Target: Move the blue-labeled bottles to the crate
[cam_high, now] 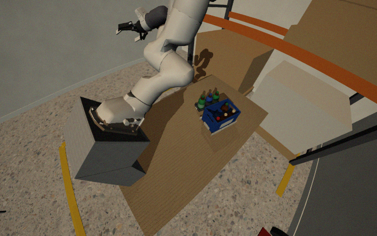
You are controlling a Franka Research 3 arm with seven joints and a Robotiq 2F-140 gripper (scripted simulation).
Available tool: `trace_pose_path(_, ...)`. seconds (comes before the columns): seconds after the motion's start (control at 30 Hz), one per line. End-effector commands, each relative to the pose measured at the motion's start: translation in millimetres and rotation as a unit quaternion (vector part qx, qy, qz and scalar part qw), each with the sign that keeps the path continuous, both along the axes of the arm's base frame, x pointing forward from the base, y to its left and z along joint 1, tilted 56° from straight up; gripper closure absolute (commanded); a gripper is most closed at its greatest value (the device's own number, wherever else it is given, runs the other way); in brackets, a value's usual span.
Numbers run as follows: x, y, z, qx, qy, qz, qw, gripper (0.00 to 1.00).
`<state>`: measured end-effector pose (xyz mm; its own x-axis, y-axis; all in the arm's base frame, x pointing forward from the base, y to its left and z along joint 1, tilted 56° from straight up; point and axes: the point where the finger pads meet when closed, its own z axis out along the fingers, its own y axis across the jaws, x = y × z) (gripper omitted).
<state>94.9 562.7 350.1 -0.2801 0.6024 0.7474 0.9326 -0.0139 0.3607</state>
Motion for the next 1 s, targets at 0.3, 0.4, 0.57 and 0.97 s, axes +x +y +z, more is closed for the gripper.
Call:
trace_pose_path(0.3,21.5,-68.1,6.3,-0.005,0.027,-0.06,0.998,0.0)
trace_pose_path(0.4,39.3,-100.0,10.5,-0.008,0.023,-0.085,0.996,0.0)
trace_pose_path(0.57,72.2,-165.3,18.3,-0.011,0.018,-0.136,0.99,0.0)
trace_pose_path(0.97,163.7,-341.7,39.1,-0.018,0.008,-0.284,0.959,0.0)
